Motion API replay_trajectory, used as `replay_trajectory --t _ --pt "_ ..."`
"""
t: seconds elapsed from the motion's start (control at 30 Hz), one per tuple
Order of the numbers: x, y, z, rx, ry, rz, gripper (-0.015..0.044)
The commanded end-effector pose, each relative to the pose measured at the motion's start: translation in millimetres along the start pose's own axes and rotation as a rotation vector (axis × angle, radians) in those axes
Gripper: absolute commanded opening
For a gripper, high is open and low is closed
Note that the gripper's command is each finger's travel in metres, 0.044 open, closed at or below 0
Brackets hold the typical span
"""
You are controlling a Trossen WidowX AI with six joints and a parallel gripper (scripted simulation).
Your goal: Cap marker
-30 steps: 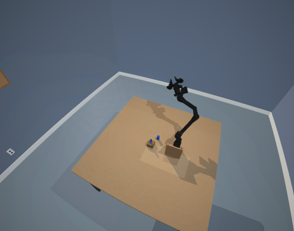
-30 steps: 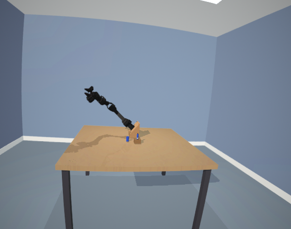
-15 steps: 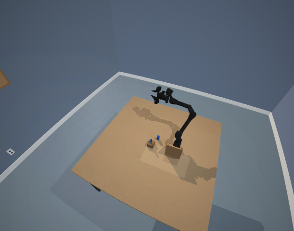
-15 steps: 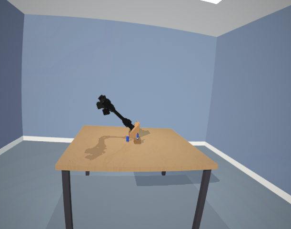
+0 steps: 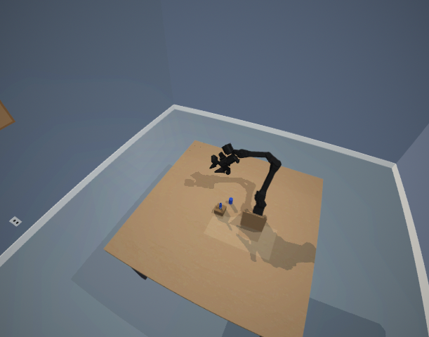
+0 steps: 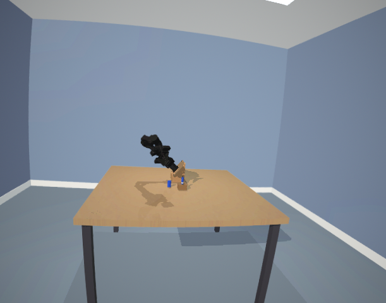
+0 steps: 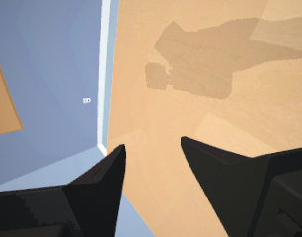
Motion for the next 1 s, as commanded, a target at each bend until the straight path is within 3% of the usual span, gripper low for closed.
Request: replay_trajectory --t 0.0,0.37,0.7,0.97 --pt "-14 -17 43 0.240 0.141 0.200 0.0250" --pt "-8 -78 122 1.046 0.517 0.722 0.0250" --pt "-9 -77 124 1.061 0.523 0.731 0.0250" --pt "-32 -103 125 1.061 0.522 0.731 0.0250"
Point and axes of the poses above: the point midway between the two fingers, 35 mm back from their tips, its own x axis back along the fingers, its own y axis across the jaws, z = x × y, the point moved 10 cm from there along x, back along the fingers
